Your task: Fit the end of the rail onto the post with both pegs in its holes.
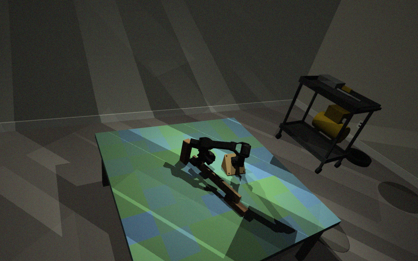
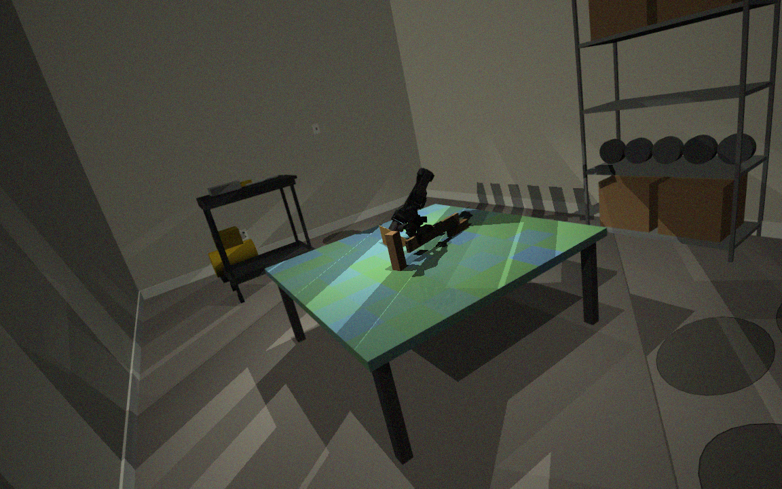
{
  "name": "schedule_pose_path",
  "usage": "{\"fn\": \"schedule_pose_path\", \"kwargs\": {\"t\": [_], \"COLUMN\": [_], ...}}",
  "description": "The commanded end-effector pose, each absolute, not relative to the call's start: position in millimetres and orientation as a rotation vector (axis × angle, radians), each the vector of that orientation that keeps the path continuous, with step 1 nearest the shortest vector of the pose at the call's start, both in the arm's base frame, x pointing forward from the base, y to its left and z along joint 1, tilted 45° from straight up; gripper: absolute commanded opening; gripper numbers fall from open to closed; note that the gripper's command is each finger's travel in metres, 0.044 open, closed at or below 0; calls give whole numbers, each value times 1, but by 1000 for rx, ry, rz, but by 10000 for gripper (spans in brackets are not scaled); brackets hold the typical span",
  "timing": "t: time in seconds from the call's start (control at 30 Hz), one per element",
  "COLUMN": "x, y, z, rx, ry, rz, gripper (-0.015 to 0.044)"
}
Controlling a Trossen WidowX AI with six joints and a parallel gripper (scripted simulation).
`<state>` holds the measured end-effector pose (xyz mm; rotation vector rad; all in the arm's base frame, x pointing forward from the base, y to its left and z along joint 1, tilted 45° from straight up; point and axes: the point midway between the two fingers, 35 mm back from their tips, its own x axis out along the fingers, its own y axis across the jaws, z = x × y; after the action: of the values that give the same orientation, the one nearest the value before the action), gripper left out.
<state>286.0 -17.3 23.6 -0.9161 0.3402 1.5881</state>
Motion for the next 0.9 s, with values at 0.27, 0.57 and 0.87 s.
{"fn": "schedule_pose_path", "kwargs": {"t": [0.27, 0.57, 0.87], "x": [286, 286, 288], "y": [-18, -20, -22], "z": [23, 21, 20], "rx": [-918, -919, -919], "ry": [342, 342, 342], "rz": [1586, 1586, 1586], "gripper": [0, 0, 0]}}
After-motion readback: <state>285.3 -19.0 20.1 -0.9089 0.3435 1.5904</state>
